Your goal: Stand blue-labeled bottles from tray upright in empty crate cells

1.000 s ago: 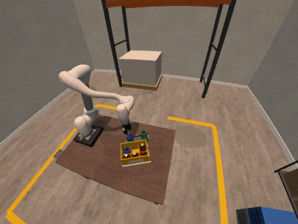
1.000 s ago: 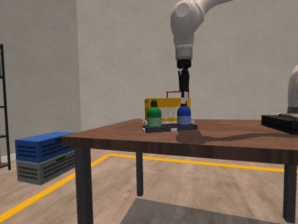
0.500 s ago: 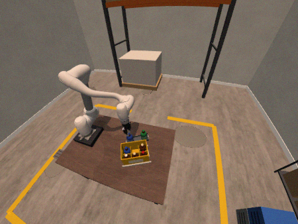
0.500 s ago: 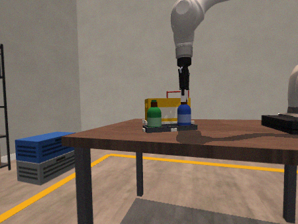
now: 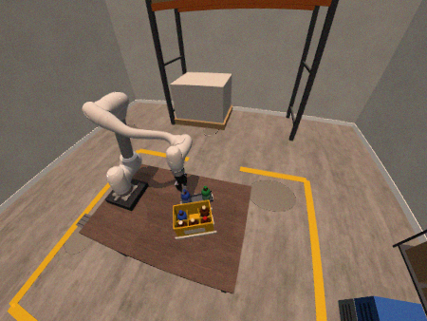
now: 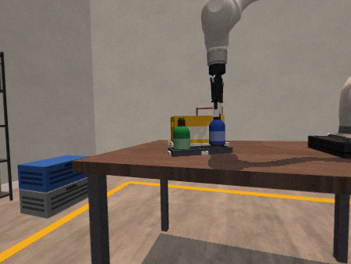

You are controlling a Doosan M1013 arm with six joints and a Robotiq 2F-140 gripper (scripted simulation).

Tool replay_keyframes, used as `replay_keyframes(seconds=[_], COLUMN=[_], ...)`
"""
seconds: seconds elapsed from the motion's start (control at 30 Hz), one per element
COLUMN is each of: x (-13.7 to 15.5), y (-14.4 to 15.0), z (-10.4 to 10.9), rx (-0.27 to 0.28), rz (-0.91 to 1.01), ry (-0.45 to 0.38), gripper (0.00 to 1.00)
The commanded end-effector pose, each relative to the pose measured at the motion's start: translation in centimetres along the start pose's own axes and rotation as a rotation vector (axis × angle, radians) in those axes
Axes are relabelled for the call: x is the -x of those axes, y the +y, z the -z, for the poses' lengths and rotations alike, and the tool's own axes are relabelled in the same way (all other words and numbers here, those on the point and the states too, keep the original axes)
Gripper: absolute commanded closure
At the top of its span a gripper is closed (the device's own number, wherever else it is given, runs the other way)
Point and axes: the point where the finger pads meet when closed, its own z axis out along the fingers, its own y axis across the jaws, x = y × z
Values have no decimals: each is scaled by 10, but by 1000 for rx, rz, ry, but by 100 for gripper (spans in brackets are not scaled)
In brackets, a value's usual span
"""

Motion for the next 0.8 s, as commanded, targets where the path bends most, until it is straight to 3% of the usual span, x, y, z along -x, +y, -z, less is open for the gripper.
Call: replay_keyframes(seconds=[0.0,0.77], x=[0,1], y=[0,0], z=[4,14], rx=[0,0], rz=[0,0], ry=[0,0], gripper=[100,100])
